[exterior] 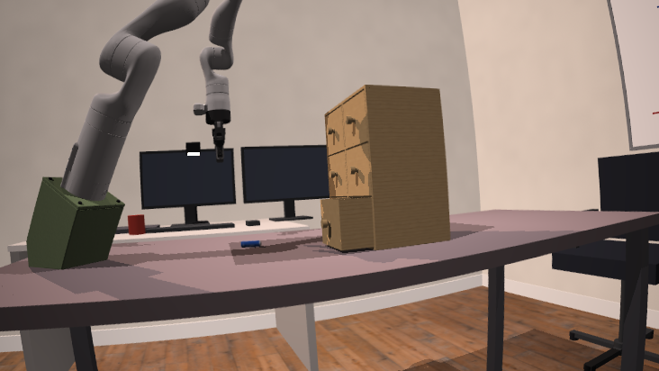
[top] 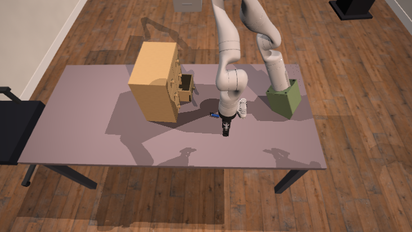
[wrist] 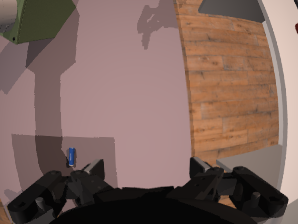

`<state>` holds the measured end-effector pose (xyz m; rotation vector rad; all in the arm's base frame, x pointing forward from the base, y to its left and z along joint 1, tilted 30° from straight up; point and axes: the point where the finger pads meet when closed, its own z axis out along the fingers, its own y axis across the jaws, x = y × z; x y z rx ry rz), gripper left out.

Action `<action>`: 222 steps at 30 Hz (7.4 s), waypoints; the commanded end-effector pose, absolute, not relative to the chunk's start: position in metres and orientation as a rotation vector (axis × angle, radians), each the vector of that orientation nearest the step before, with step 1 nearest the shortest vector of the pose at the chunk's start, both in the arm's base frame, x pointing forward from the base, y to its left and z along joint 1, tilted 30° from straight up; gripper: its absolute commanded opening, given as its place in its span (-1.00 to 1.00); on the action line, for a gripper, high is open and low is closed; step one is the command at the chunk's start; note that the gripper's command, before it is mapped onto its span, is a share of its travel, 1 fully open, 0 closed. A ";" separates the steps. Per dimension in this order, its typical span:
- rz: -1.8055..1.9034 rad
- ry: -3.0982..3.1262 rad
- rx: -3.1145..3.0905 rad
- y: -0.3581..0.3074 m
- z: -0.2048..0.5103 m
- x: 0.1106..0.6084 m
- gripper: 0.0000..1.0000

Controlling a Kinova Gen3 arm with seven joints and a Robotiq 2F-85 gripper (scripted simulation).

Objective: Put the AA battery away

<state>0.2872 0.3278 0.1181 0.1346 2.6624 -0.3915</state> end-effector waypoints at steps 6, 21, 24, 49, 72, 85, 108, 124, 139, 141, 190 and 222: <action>-0.390 2.624 0.119 0.328 0.116 0.289 1.00; -0.381 2.423 0.075 0.323 0.109 0.305 1.00; -0.378 2.357 0.062 0.322 0.106 0.310 1.00; -0.333 1.693 -0.059 0.306 0.081 0.364 1.00; -0.302 1.328 -0.113 0.298 0.067 0.394 1.00; -0.299 1.299 -0.117 0.297 0.066 0.396 -1.00; -0.299 1.299 -0.117 0.297 0.066 0.396 -1.00; -0.299 1.299 -0.117 0.297 0.066 0.396 -1.00; -0.299 1.299 -0.117 0.296 0.066 0.397 -1.00; -0.299 1.299 -0.117 0.295 0.066 0.397 -1.00; -0.299 1.299 -0.117 0.257 0.071 0.400 -1.00; -0.299 1.299 -0.117 0.203 0.078 0.406 -1.00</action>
